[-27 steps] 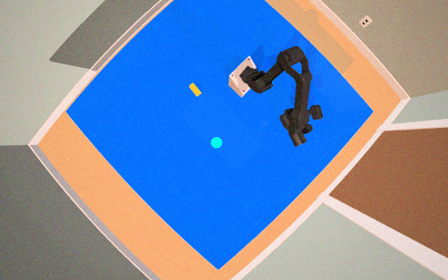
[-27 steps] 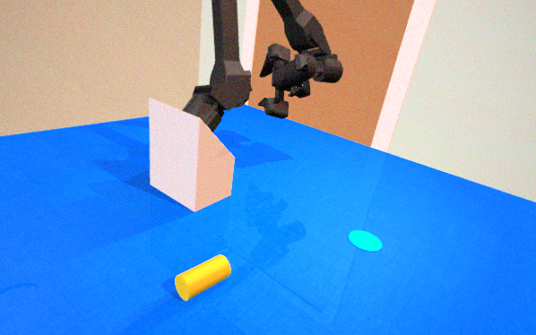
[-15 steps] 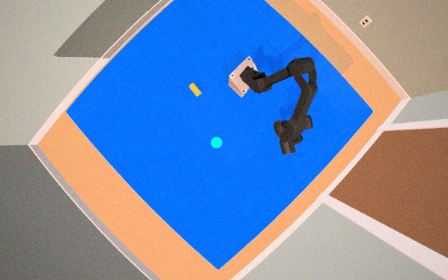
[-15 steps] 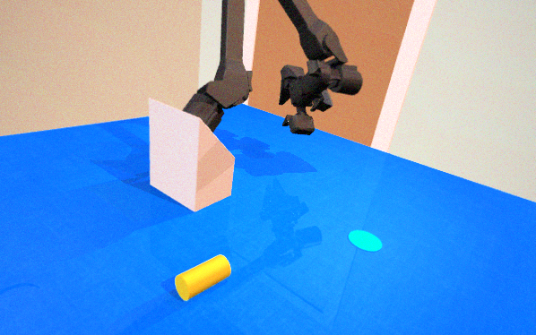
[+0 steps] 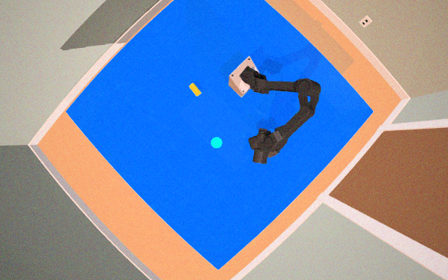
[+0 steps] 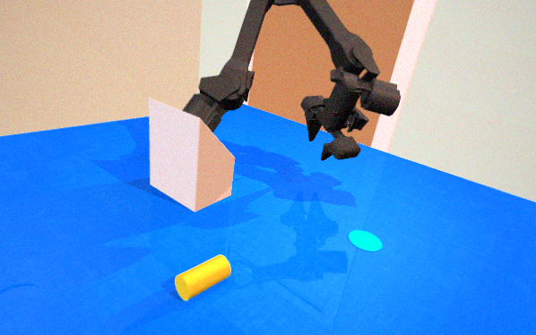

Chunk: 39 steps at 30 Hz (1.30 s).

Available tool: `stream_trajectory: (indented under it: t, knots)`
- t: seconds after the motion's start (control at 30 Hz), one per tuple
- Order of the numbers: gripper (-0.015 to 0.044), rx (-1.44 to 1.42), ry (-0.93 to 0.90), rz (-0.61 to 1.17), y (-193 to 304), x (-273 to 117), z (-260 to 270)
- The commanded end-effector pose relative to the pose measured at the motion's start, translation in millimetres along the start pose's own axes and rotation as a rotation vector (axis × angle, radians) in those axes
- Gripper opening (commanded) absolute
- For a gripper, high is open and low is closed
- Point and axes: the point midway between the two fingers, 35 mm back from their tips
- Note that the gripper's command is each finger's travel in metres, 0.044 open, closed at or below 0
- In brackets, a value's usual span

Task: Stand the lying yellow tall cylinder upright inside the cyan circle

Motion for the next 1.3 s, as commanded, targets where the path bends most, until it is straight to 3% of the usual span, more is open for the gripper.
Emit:
stream_trajectory:
  t: [0.0, 0.57, 1.27]
  knots:
    - [0.0309, -0.032, 0.086, -0.009, 0, -14, -37]
    - [0.0309, -0.129, 0.358, 0.044, 57, -98, -173]
    - [0.0309, -0.226, 0.452, 0.141, 220, -191, -247]
Point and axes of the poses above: the point midway between the two fingers, 35 mm back from their tips, its own x axis out along the fingers, its own z axis across the jaws, y = z × x, and after that the axes turned 7 degrees about x, right-handed
